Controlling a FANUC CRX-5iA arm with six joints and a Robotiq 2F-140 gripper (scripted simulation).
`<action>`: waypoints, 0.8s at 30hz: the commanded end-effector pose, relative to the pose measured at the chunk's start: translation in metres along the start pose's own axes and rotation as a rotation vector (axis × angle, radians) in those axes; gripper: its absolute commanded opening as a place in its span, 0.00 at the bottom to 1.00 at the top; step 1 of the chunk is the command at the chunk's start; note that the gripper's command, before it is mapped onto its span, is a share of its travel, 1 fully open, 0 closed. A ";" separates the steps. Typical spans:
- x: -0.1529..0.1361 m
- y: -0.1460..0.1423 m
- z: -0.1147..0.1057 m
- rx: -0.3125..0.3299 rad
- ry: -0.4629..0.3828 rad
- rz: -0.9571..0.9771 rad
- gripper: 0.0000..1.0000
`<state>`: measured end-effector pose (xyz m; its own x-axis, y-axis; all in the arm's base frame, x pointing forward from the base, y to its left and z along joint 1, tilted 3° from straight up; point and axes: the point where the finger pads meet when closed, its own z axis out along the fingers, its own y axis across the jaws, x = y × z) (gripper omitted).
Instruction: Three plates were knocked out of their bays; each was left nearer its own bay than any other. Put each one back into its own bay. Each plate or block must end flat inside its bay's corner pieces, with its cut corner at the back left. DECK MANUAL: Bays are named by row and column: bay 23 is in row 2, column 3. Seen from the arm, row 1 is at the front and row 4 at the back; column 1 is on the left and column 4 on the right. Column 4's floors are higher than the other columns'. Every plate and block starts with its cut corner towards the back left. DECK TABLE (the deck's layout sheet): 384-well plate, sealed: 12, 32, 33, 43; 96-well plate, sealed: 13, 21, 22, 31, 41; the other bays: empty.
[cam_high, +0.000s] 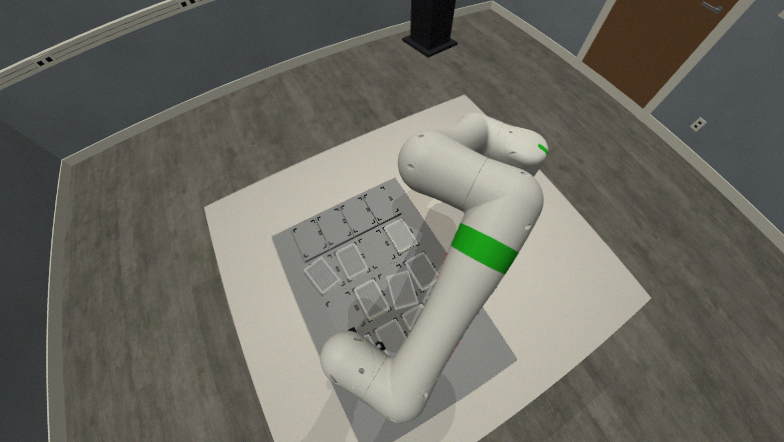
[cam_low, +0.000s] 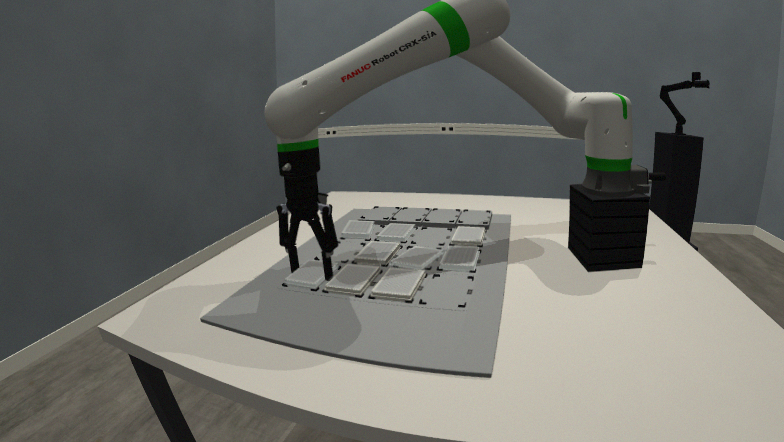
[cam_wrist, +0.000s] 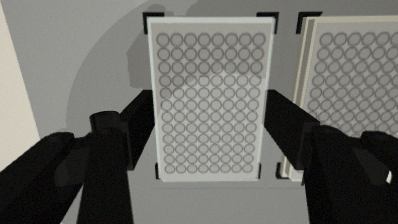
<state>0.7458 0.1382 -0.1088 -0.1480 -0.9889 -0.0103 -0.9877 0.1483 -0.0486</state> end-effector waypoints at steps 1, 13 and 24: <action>-0.001 -0.001 -0.001 0.003 -0.001 0.000 0.10; -0.001 -0.001 -0.001 0.003 -0.001 0.000 0.70; -0.001 -0.001 -0.001 0.003 -0.001 0.000 0.70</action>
<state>0.7457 0.1385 -0.1092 -0.1478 -0.9890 -0.0105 -0.9878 0.1482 -0.0484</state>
